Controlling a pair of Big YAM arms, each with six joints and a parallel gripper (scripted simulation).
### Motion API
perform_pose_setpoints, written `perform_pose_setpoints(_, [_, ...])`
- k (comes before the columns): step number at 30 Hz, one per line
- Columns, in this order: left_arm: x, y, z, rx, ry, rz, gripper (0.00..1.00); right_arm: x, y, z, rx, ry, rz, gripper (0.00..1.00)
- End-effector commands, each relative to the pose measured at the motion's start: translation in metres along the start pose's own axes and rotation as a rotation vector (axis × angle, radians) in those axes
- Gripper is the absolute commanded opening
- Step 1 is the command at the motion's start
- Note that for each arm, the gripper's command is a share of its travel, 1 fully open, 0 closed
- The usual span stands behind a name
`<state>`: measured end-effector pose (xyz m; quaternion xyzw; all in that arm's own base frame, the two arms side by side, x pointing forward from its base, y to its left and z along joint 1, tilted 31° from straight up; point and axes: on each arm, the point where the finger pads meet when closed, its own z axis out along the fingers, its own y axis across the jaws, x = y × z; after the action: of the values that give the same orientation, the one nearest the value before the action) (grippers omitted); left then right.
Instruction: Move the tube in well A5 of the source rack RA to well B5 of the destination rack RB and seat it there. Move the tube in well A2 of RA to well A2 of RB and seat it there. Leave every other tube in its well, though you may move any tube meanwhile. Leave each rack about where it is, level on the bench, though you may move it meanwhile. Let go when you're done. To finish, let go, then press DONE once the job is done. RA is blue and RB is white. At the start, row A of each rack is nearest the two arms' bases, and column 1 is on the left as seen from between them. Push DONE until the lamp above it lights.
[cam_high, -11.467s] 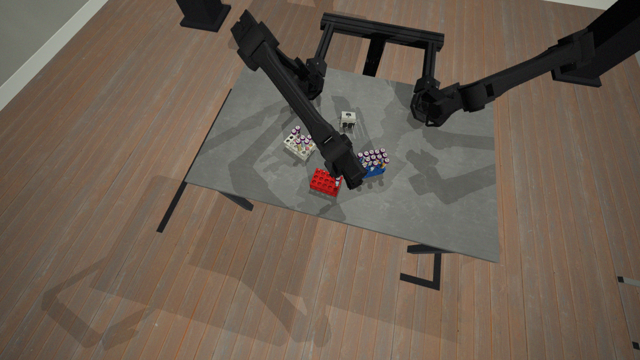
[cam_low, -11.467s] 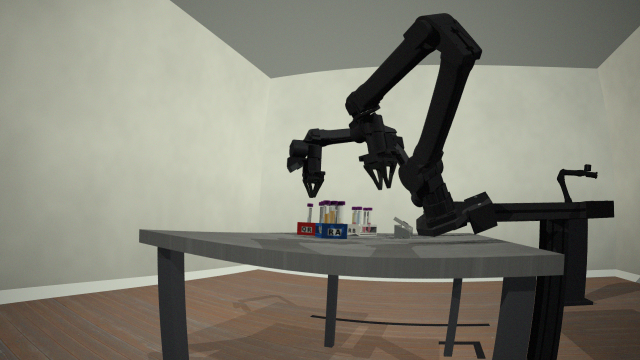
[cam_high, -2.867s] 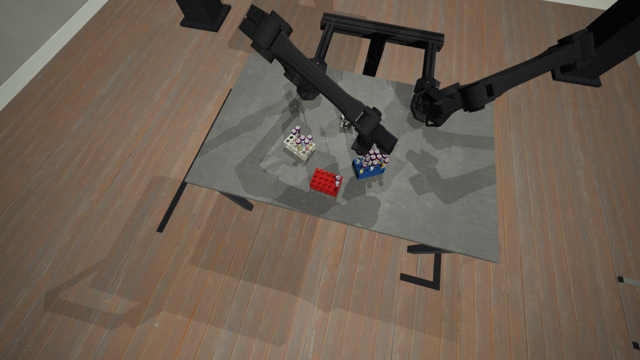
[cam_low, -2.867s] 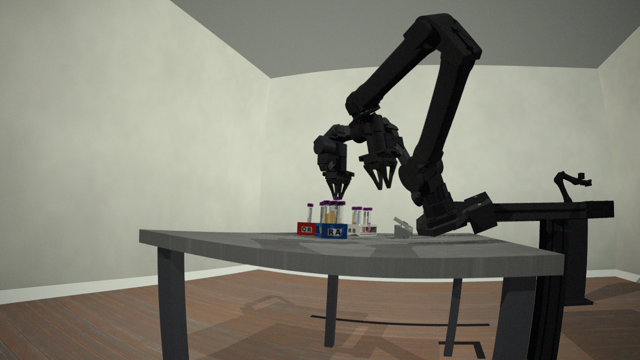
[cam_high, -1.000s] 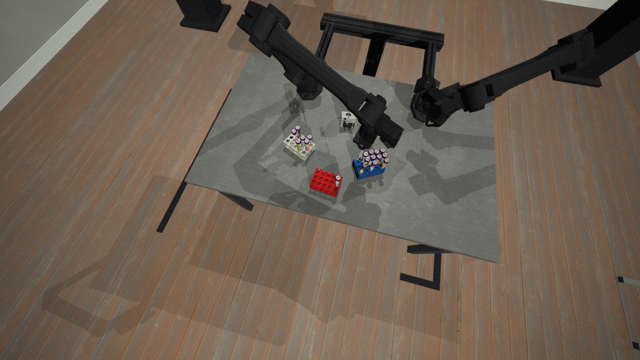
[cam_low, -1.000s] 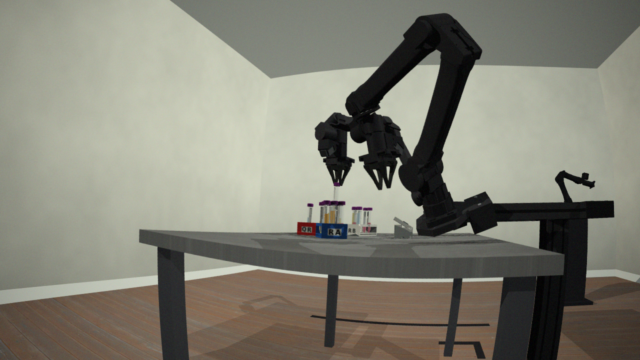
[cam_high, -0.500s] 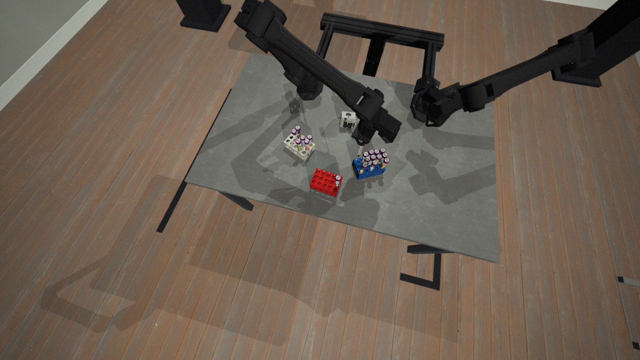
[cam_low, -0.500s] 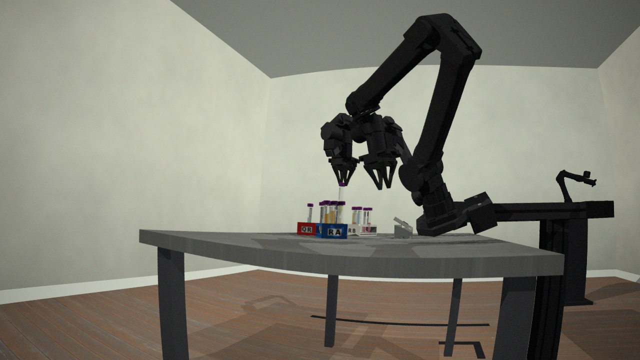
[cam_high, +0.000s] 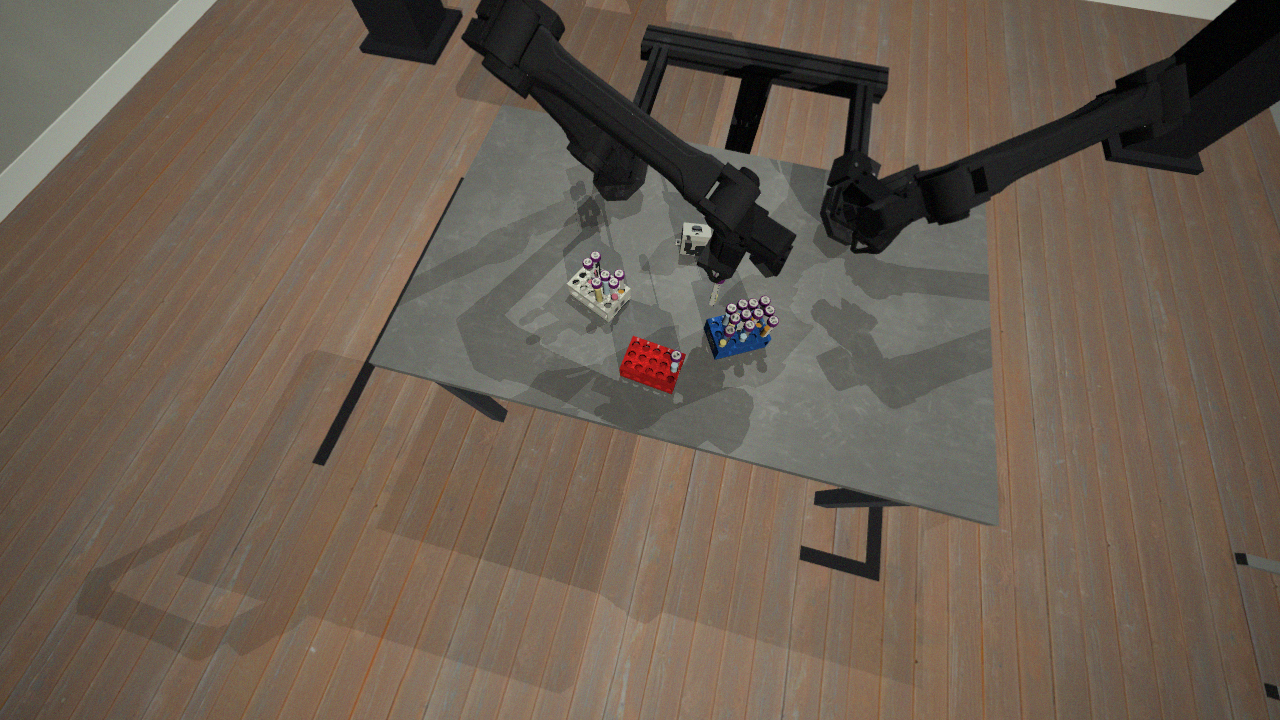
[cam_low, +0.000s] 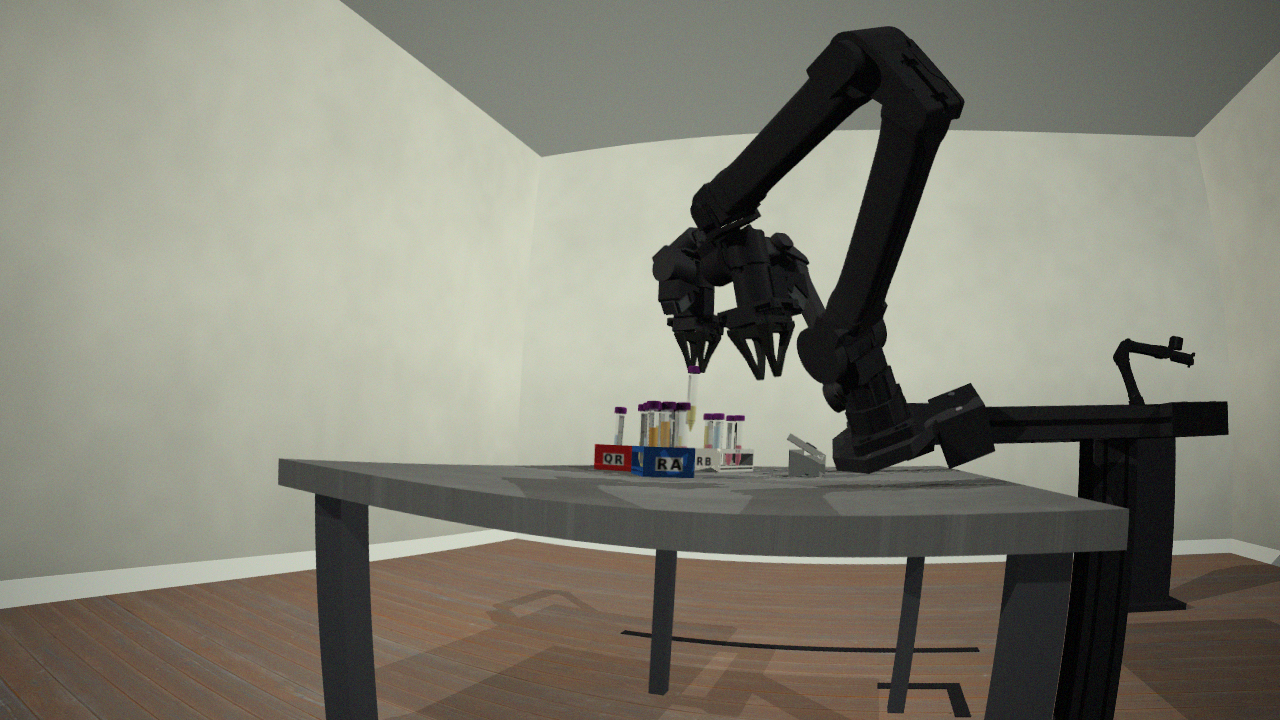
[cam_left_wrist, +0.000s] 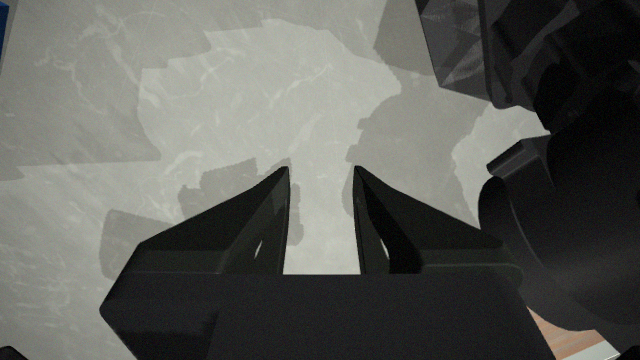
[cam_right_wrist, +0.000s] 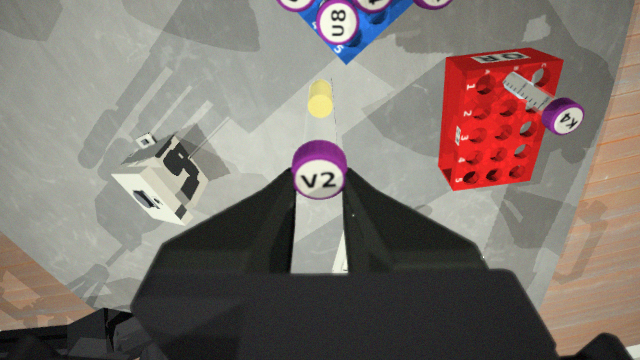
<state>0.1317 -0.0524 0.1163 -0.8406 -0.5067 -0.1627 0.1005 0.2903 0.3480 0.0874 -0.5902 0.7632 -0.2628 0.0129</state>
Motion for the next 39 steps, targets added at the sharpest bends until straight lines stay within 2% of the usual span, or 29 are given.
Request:
perform_pose_setpoints(1, [0.001,0.008,-0.01,-0.024,-0.009,-0.009,0.3,0.014,-0.015,0.0,-0.002,0.011,0.006,0.0])
perform_pose_setpoints(6, [0.001,0.008,-0.01,-0.024,-0.009,-0.009,0.3,0.02,-0.023,-0.001,-0.002,0.009,0.007,0.0])
perform_pose_setpoints(7, [0.001,0.008,-0.01,-0.024,-0.009,-0.009,0.3,0.017,-0.019,0.011,-0.01,0.033,-0.007,0.0])
perform_pose_setpoints(10, [0.001,0.008,-0.01,-0.024,-0.009,-0.009,0.3,0.028,-0.033,-0.002,-0.002,0.009,0.007,0.0])
perform_pose_setpoints(19, [0.001,0.008,-0.01,-0.024,-0.009,-0.009,0.3,0.047,-0.056,-0.002,-0.002,0.009,0.007,0.0])
perform_pose_setpoints(24, [0.001,0.008,-0.01,-0.024,-0.009,-0.009,0.3,0.048,-0.058,0.009,-0.012,0.033,-0.008,0.0])
perform_pose_setpoints(26, [0.001,0.008,-0.01,-0.024,-0.009,-0.009,0.3,0.057,-0.069,-0.003,-0.001,0.009,0.007,0.0])
perform_pose_setpoints(33, [0.001,0.008,-0.01,-0.024,-0.009,-0.009,0.3,0.071,-0.087,-0.003,-0.001,0.009,0.008,0.0])
perform_pose_setpoints(35, [0.001,0.008,-0.01,-0.024,-0.009,-0.009,0.3,0.068,-0.083,0.009,-0.013,0.035,0.046,0.0])
perform_pose_setpoints(39, [0.001,0.008,-0.01,-0.024,-0.009,-0.009,0.3,0.06,-0.073,0.002,-0.003,0.019,0.12,0.0])
